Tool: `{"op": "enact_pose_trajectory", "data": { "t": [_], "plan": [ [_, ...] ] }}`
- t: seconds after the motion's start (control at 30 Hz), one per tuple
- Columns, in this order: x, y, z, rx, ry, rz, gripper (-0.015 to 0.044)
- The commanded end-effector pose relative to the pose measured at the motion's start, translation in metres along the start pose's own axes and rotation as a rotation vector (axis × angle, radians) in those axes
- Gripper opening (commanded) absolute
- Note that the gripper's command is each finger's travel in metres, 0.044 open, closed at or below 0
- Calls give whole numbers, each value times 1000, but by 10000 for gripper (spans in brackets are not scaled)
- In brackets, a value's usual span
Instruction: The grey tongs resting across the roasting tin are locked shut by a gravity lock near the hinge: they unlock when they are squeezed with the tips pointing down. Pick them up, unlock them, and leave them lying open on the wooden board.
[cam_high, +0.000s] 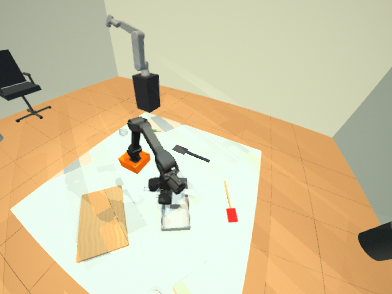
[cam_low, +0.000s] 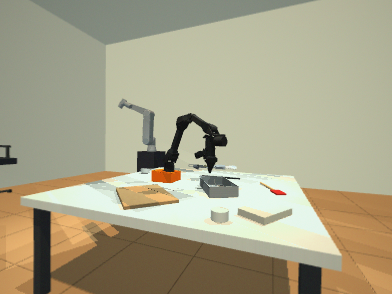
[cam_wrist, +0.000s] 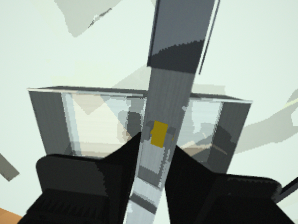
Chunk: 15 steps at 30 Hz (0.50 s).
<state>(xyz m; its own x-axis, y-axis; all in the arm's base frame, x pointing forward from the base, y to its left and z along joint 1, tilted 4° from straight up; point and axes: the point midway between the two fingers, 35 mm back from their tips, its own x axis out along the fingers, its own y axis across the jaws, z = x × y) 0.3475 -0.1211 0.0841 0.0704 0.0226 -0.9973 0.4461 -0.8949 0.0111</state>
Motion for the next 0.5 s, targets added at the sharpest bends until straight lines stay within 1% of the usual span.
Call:
{"op": "enact_pose_trajectory", "data": {
  "t": [0.0,0.47],
  "plan": [
    [-1,14,11,-89,0,-1,-150],
    [-3,56,56,-412,-4,1,-150]
  ]
}}
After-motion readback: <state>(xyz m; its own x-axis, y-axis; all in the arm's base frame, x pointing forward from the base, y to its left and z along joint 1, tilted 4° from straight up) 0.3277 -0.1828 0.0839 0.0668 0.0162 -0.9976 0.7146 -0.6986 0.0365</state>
